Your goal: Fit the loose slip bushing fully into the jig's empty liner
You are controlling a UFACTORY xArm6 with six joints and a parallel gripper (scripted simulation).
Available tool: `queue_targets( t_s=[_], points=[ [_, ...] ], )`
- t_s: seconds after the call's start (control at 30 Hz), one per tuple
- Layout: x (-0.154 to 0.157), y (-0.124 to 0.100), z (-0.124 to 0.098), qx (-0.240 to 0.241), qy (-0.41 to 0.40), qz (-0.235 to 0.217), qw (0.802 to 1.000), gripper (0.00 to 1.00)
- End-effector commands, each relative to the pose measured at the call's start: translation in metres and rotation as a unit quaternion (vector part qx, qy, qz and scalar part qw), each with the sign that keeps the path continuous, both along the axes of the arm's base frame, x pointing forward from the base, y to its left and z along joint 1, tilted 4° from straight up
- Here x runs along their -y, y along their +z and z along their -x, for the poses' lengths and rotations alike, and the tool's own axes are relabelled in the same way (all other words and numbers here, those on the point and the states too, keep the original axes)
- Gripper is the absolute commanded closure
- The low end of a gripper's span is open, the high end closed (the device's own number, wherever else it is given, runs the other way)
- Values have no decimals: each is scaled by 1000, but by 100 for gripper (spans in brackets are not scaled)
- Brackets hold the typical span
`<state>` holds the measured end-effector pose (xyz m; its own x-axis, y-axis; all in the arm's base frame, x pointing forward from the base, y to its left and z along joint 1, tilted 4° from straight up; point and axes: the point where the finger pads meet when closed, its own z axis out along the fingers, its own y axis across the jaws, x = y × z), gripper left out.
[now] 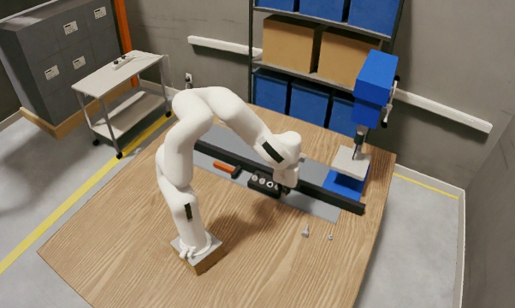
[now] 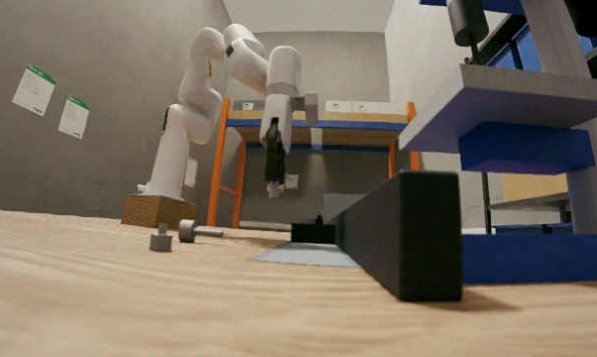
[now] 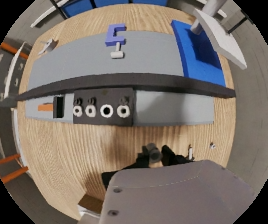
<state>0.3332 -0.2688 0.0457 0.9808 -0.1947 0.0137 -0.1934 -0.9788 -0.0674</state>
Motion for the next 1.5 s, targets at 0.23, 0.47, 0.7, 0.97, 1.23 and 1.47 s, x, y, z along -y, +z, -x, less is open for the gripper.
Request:
queue_targets(
  t_s=[0.23, 0.47, 0.7, 0.97, 1.23, 1.47],
  points=[
    [1, 1, -1, 2, 0, 1, 1000, 74],
    [-1, 2, -4, 2, 0, 1, 1000, 74],
    [-9, 3, -12, 2, 0, 1, 1000, 74],
    [-10, 3, -14, 2, 0, 1, 1000, 74],
    [-19, 5, -23, 2, 0, 1, 1000, 74],
    [-22, 5, -26, 2, 0, 1, 1000, 74]
  ],
)
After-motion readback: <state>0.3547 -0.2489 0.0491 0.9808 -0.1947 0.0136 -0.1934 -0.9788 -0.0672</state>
